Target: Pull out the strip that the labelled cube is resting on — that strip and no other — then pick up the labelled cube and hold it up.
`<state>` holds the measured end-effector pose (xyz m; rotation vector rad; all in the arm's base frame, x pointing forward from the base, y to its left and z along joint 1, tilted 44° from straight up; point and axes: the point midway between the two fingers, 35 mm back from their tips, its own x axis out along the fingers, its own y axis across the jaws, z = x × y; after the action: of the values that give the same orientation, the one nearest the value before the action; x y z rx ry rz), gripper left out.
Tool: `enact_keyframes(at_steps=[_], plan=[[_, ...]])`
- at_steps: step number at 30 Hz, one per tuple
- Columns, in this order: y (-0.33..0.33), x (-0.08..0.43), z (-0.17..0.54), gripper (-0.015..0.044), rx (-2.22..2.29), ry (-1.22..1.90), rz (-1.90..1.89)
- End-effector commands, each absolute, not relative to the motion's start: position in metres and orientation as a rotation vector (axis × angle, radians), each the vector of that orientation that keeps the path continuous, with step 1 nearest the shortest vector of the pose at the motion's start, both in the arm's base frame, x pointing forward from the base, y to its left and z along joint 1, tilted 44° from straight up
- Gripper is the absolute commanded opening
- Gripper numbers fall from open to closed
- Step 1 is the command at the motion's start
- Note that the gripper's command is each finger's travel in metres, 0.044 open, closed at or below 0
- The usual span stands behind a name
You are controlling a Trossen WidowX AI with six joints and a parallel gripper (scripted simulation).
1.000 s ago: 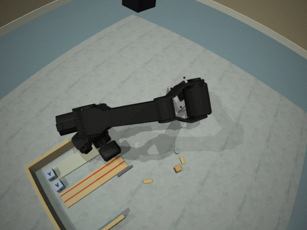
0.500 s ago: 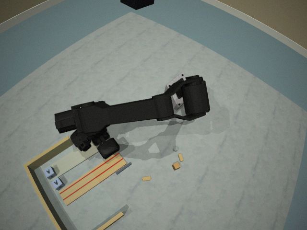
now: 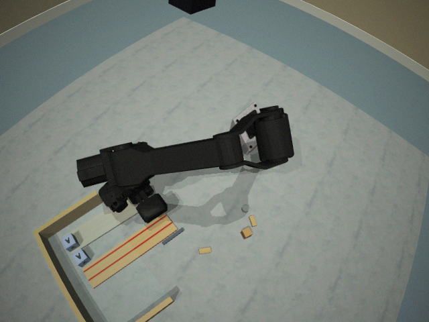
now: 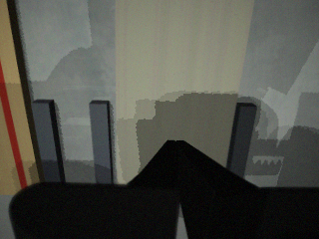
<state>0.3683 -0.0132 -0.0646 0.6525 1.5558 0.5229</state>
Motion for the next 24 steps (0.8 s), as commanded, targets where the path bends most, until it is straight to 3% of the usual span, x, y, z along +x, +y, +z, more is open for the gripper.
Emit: enact_keyframes(at_steps=[1,24], plan=[[-0.011,0.369,-0.065,0.0000,0.661,1.554,0.523],[-0.011,0.349,-0.066,0.0000,0.661,1.555,0.523]])
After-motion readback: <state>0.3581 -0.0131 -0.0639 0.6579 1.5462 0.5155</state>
